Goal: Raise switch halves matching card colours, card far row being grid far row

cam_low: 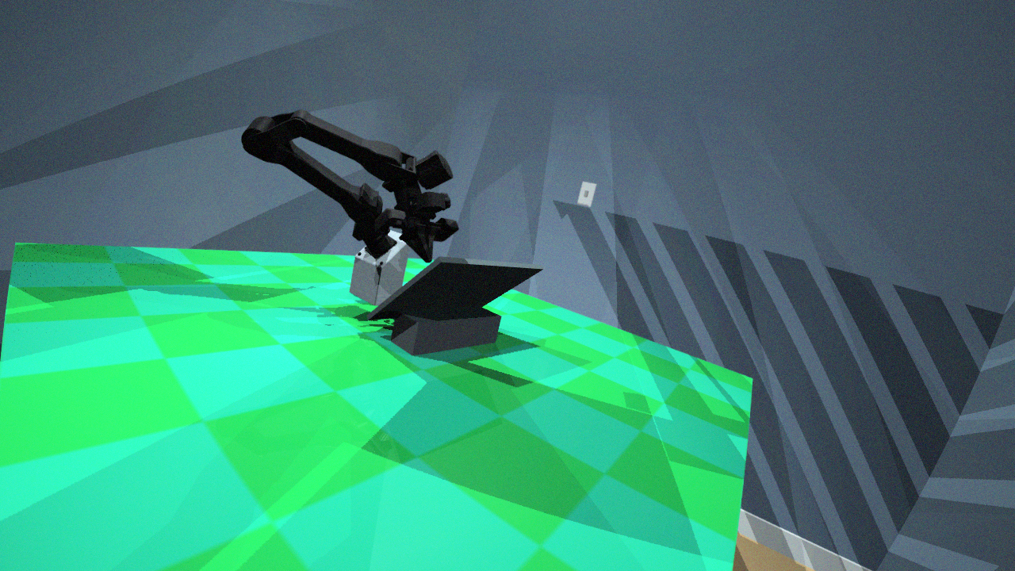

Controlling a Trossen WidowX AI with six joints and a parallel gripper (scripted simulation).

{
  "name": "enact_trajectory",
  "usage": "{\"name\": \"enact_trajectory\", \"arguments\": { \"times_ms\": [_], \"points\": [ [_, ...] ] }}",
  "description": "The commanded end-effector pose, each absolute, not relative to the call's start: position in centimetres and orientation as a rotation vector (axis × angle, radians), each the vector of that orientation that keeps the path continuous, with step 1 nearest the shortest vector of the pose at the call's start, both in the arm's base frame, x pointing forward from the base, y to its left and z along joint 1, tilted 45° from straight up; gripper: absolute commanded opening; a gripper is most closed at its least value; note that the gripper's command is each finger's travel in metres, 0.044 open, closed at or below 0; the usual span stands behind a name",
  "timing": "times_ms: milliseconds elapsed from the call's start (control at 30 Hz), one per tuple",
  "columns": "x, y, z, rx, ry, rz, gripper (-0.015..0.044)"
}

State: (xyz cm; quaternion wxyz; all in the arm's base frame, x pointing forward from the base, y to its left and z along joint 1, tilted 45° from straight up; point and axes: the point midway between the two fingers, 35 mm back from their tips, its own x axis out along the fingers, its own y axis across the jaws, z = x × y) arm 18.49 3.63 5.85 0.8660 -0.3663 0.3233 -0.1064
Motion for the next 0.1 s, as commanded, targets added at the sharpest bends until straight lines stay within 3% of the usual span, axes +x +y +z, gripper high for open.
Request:
{"name": "enact_trajectory", "arguments": {
  "times_ms": [0, 67],
  "points": [
    [19.3, 6.0, 5.7, -0.758, 0.668, -0.221, 0.0000],
    [19.6, 7.2, 5.3, -0.758, 0.667, -0.221, 0.0000]
  ]
}}
